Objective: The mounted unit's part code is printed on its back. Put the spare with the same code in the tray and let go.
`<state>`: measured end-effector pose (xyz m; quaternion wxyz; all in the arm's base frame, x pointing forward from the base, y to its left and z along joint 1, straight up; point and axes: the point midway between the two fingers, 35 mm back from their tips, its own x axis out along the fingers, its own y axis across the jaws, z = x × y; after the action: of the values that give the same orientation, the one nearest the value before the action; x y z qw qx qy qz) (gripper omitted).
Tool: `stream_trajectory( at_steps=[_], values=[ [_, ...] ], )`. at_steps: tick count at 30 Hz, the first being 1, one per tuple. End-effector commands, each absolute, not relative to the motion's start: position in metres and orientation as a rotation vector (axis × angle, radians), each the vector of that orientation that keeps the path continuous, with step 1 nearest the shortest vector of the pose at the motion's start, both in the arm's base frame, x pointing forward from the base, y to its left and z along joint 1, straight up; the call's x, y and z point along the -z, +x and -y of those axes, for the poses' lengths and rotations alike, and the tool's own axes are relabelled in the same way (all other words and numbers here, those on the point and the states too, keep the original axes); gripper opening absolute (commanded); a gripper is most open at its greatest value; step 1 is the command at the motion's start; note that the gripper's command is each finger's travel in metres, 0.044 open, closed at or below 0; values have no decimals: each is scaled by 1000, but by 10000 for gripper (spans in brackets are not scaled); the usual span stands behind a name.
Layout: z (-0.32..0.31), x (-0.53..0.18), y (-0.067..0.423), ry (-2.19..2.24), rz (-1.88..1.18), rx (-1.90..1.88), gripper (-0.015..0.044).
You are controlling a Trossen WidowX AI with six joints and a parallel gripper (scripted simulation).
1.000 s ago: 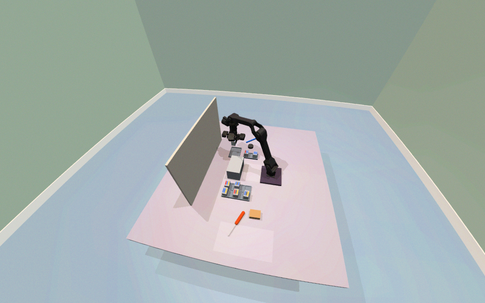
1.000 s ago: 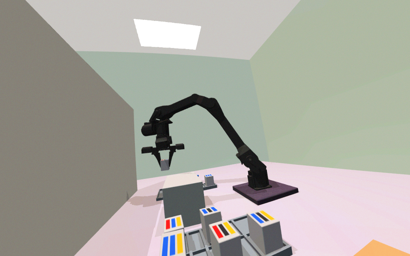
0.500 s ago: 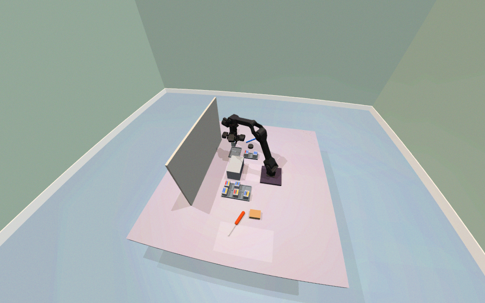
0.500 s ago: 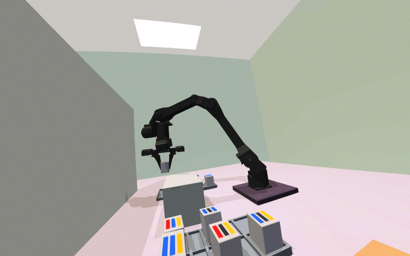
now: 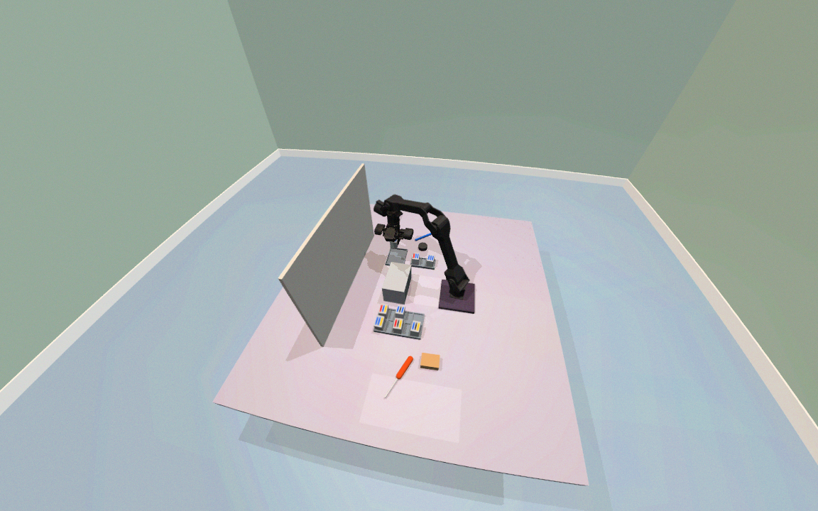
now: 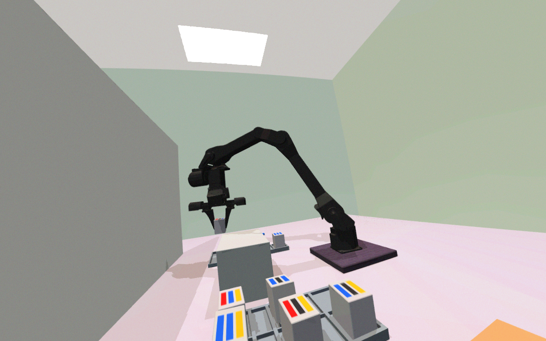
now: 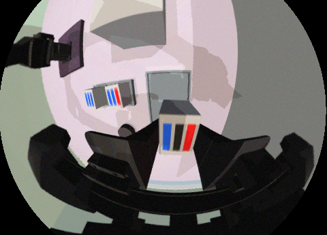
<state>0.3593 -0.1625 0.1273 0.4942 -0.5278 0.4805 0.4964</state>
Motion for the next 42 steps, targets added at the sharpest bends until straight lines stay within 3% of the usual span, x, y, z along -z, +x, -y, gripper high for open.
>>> stream_trajectory(
  at_steps=[1, 42],
  values=[
    [162, -123, 359, -1279, -1160, -1210, 0],
    [161, -95, 358, -1276, -1161, -1214, 0]
  ],
)
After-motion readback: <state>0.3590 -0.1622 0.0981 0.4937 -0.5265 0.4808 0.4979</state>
